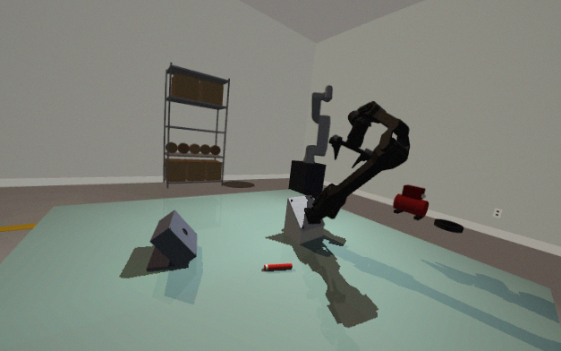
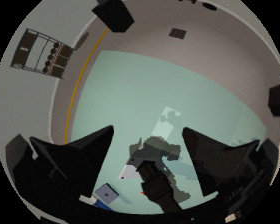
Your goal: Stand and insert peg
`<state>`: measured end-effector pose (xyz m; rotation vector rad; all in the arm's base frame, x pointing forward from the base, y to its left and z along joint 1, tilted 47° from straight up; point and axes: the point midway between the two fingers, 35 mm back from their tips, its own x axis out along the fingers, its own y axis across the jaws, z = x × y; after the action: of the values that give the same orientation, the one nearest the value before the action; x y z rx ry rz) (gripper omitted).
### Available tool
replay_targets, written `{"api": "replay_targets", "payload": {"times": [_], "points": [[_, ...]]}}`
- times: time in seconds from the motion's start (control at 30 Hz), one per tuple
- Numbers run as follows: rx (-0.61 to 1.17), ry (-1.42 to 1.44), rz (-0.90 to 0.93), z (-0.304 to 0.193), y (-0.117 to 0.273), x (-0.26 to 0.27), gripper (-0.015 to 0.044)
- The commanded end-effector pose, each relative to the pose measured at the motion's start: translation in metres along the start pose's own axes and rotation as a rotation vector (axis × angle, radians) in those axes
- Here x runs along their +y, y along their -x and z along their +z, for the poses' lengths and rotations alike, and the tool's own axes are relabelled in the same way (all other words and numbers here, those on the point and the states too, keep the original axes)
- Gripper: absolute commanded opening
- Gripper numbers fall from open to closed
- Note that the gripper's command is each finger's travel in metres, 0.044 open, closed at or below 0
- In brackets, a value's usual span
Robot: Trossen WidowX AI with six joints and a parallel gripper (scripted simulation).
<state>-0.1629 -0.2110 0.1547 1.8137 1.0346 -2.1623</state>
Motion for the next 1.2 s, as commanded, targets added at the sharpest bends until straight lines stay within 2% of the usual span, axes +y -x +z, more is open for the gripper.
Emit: {"api": "replay_targets", "payload": {"times": [0.0,0.03,0.3,0.53,0.87,1.17], "points": [[0.000,0.004,0.001,0.000,0.000,0.001,0.0426],[-0.002,0.017,0.006,-0.002,0.001,0.003,0.0440],[-0.022,0.217,0.073,-0.024,0.008,0.037,0.0440],[-0.036,0.431,0.164,-0.059,0.019,0.087,0.0440],[-0.017,0.758,0.272,-0.132,0.029,0.145,0.0440],[0.031,1.059,0.341,-0.212,0.032,0.174,0.0440]]}}
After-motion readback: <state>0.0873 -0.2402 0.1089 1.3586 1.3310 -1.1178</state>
